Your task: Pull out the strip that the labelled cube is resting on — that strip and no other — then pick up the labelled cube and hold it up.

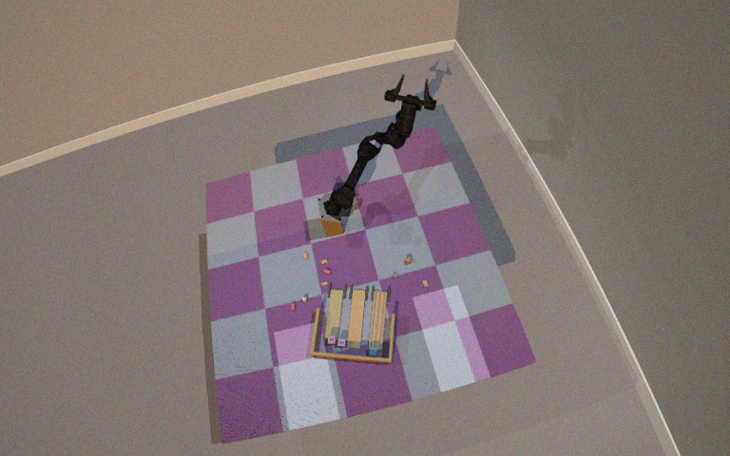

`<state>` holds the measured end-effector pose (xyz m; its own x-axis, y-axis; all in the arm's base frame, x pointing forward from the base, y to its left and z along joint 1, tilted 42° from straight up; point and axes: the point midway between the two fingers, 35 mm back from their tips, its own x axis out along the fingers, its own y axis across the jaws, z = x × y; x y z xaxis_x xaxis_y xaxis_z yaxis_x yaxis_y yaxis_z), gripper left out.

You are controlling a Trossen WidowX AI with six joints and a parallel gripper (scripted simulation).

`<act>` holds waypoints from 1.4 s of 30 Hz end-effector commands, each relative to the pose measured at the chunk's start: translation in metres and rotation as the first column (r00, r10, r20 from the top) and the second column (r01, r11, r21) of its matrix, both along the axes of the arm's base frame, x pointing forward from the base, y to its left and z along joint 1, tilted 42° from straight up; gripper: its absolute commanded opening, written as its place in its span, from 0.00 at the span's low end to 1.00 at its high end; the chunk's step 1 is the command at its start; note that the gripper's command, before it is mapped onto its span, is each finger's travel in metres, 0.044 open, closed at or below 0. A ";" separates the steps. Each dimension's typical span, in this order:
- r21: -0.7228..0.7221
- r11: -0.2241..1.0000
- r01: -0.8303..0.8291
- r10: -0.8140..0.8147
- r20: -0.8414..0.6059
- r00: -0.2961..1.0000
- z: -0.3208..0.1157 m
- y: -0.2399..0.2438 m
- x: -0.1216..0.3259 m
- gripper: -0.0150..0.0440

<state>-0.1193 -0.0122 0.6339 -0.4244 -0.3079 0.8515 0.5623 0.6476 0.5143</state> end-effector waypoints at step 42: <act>0.911 0.392 -0.126 0.756 -0.397 -0.520 -0.453 -0.129 0.455 0.93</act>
<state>0.3394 -0.1523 0.2298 0.9930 -0.0817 -0.0852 0.0964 0.9779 0.1855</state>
